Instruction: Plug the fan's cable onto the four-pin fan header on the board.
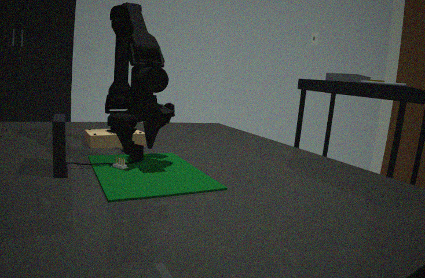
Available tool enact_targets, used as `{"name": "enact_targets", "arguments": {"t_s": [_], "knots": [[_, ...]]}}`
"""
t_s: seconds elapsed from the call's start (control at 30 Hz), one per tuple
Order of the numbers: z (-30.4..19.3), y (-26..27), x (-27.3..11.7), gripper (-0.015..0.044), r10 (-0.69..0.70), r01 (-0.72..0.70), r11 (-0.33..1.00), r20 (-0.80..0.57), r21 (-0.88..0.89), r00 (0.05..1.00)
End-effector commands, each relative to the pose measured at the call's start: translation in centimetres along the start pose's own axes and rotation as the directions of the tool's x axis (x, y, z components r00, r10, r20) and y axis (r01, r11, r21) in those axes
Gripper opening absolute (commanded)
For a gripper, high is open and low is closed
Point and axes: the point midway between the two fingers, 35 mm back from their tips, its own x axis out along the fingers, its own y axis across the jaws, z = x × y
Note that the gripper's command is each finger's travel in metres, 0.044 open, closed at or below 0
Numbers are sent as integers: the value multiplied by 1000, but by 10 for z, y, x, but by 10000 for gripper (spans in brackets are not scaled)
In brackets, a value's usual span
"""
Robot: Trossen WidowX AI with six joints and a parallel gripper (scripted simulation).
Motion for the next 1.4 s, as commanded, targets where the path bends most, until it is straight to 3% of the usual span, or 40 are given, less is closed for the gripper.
{"name": "enact_targets", "arguments": {"t_s": [0.0,0.27,0.73,1.0,1.13,1.37], "knots": [[-2,0,9,440,-2,2,1000,-7,-2,1000],[-3,1,14,440,-2,2,1000,-7,-2,1000],[-1,1,12,72,2,-2,1000,-2,1,1000],[-1,1,9,0,1,-1,1000,-2,1,1000],[-1,1,-36,0,-2,2,1000,-6,-1,1000],[0,-2,-37,0,-2,2,1000,-6,-1,1000]]}}
